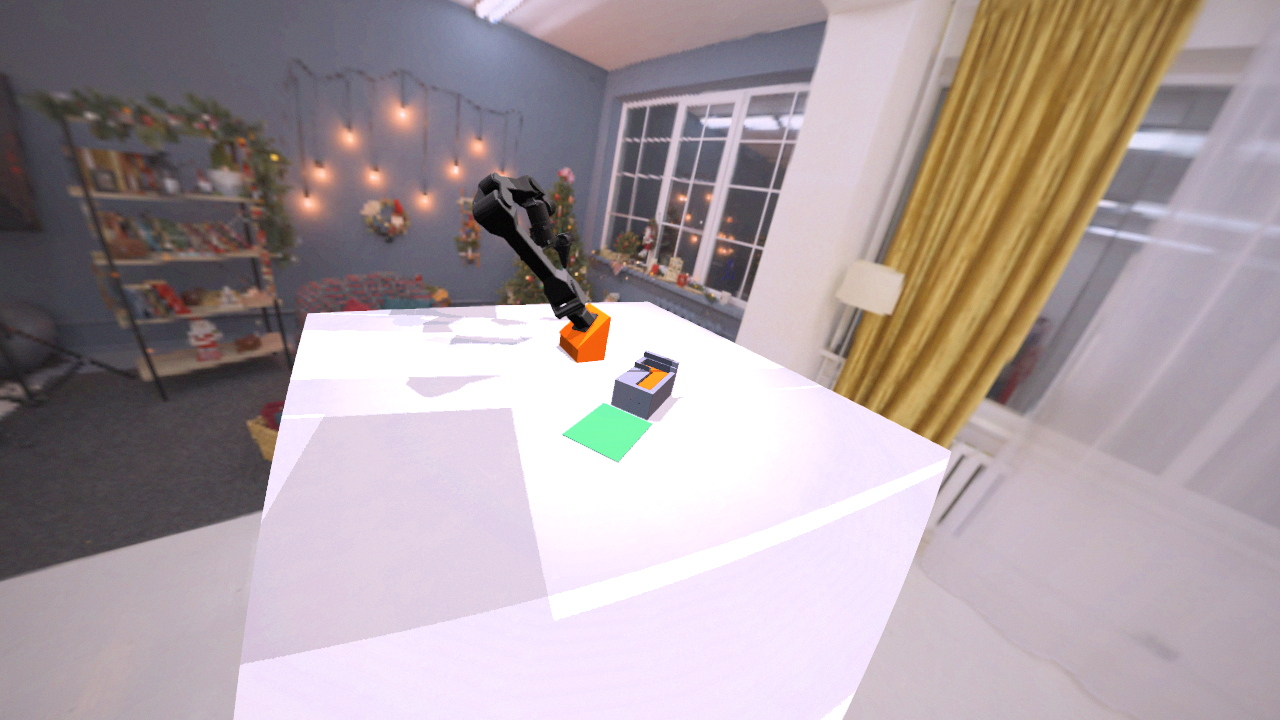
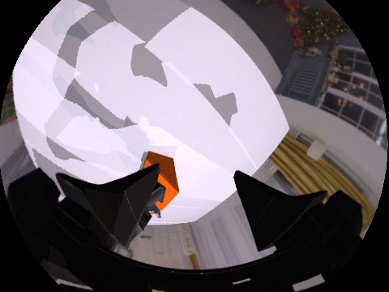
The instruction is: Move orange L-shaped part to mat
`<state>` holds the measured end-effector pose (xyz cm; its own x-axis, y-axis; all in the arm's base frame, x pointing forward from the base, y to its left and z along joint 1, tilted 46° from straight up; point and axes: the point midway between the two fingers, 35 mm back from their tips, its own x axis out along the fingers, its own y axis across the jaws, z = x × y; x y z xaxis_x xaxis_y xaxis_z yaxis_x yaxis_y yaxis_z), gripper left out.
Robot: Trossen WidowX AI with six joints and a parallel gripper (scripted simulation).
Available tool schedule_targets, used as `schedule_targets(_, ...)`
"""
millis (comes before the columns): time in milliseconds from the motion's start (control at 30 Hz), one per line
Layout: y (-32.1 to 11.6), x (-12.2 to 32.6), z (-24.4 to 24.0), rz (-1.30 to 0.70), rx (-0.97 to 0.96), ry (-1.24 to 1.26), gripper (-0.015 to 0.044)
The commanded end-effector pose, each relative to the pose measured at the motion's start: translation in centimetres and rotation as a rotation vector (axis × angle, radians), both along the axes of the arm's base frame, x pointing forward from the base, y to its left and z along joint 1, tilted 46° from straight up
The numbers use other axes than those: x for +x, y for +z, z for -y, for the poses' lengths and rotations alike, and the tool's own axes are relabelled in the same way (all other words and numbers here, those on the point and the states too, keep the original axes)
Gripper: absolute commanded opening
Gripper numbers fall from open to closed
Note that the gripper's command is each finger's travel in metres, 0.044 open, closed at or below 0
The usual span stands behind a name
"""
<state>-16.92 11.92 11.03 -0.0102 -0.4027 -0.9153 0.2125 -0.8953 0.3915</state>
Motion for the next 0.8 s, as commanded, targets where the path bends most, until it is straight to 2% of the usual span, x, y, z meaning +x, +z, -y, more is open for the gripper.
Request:
schedule_targets(0, -0.1, 0.1, -0.2, 0.006, 0.001, -0.013, 0.0374)
schedule_targets(233, -1.5, 4.0, -5.1, 0.145, 0.024, -0.362, 0.0190)
schedule_targets(267, -1.7, 5.0, -6.0, 0.178, 0.028, -0.435, 0.0180)
schedule_targets(533, -3.8, 13.9, -10.1, 0.406, 0.008, -0.969, 0.0180)
schedule_targets(767, -5.6, 22.0, -10.5, 0.603, -0.037, -1.354, 0.0180)
